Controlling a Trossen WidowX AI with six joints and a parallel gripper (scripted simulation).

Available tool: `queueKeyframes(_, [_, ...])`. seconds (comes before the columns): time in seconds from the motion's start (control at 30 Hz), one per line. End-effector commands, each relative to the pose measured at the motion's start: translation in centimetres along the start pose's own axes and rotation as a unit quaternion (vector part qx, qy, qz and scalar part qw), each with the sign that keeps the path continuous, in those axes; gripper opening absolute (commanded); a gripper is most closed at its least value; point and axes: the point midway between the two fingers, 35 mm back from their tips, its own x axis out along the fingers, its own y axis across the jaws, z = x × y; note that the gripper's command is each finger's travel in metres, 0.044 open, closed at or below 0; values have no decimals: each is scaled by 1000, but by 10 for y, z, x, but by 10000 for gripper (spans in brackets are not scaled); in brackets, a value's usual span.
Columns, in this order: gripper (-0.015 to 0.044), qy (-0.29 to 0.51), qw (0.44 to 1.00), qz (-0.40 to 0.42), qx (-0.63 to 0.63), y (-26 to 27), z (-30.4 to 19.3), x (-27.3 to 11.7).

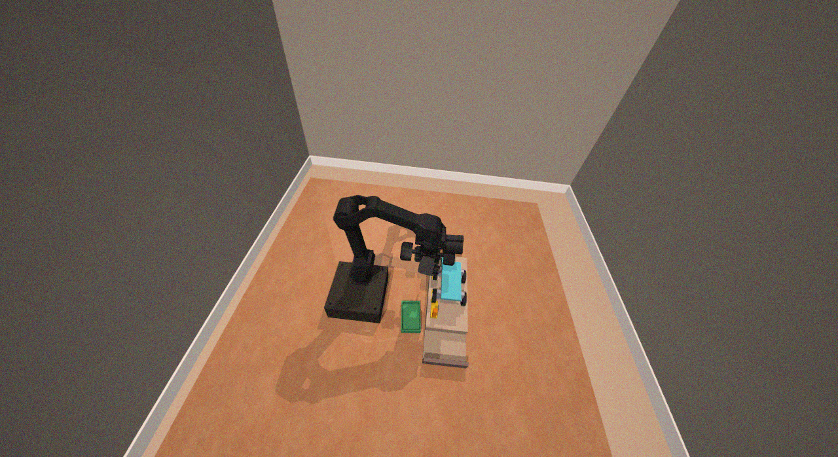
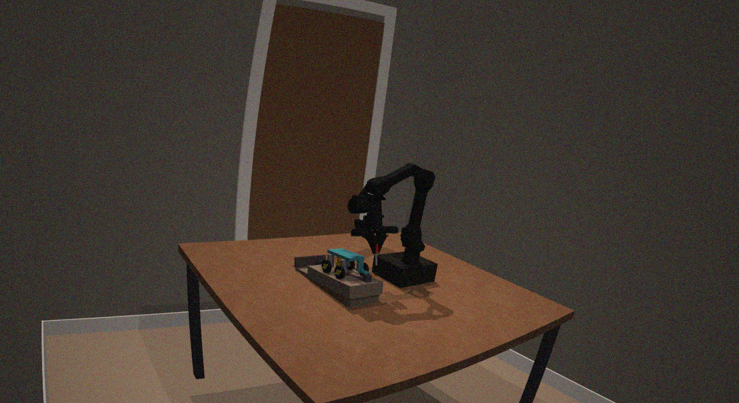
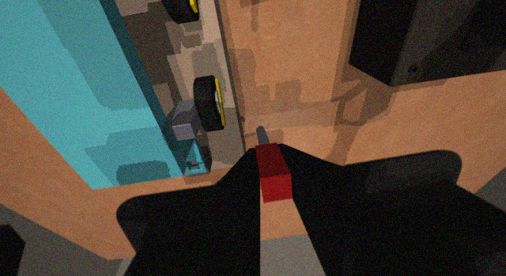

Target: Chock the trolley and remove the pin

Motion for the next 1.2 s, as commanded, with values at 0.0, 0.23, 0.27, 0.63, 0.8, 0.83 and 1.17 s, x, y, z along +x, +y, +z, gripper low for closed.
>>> queueKeyframes(0.0, [0,2,1000,-4,0,-1,15,-1])
queueKeyframes(0.23, [0,0,1000,-4,0,-1,44,-5])
queueKeyframes(0.27, [0,0,1000,-4,0,-1,48,-6])
queueKeyframes(0.63, [0,-2,1000,-4,0,-4,92,-11])
queueKeyframes(0.8, [0,-2,1000,-4,0,-5,112,-13])
queueKeyframes(0.83, [0,-3,1000,-4,0,-5,116,-13])
queueKeyframes(1.17, [0,-4,1000,-4,0,-7,154,-18])
